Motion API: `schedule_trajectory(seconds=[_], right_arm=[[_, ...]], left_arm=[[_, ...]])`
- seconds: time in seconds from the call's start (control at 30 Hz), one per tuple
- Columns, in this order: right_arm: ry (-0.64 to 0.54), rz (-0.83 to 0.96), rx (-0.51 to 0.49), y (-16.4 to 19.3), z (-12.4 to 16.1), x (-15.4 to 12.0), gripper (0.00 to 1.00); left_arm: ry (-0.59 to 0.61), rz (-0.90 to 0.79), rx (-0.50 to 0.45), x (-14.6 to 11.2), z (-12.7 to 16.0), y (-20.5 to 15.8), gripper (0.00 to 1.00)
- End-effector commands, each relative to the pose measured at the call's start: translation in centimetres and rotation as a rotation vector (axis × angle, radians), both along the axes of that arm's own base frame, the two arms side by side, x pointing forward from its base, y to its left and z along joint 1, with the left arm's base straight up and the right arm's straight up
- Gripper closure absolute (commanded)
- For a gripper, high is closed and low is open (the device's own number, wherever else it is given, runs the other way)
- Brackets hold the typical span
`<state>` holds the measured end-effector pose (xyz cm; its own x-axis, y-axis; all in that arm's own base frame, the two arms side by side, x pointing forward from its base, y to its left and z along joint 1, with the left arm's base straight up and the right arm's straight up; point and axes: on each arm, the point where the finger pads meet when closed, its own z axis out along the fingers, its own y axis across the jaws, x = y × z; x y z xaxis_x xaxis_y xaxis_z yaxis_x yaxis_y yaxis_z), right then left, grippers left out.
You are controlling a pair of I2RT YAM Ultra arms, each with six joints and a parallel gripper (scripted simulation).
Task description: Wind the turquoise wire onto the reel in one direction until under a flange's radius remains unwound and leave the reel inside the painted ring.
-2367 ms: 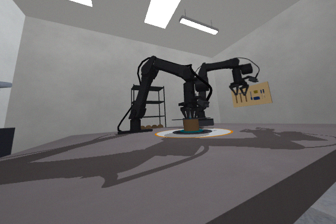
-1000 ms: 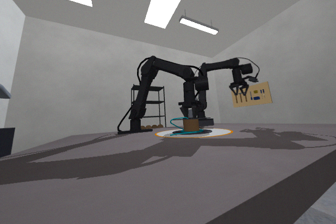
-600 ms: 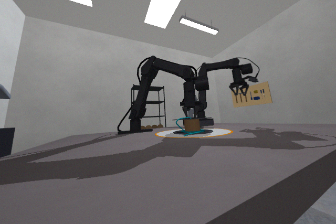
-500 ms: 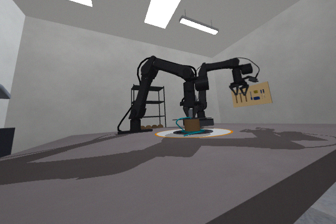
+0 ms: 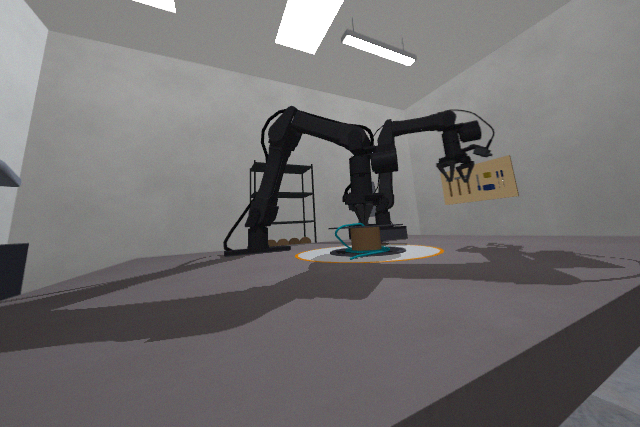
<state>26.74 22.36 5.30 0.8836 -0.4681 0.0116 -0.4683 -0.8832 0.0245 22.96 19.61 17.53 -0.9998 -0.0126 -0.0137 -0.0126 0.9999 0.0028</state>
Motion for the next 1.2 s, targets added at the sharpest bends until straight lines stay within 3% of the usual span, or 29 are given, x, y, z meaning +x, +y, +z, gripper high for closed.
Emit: schedule_trajectory(seconds=[0.0,0.3,0.77,0.83,0.87,1.17], right_arm=[[-0.002,-0.036,0.027,0.2,1.1,0.01,1.0],[-0.005,-0.266,0.027,0.2,1.1,0.01,1.0],[-0.019,-1.143,0.023,0.2,1.1,0.01,1.0],[-0.019,-1.143,0.023,0.2,1.1,0.01,1.0],[-0.021,-1.287,0.022,0.2,1.1,0.01,1.0],[-0.026,-1.802,0.017,0.2,1.1,0.01,1.0]], left_arm=[[-0.042,-0.005,0.044,0.58,1.79,0.1,0.0],[-0.042,-0.005,0.044,0.58,1.79,0.1,0.0],[-0.042,-0.005,0.044,0.58,1.79,0.1,0.0],[-0.042,-0.005,0.044,0.58,1.79,0.1,0.0],[-0.042,-0.005,0.044,0.58,1.79,0.1,0.0],[-0.042,-0.005,0.044,0.58,1.79,0.1,0.0]])
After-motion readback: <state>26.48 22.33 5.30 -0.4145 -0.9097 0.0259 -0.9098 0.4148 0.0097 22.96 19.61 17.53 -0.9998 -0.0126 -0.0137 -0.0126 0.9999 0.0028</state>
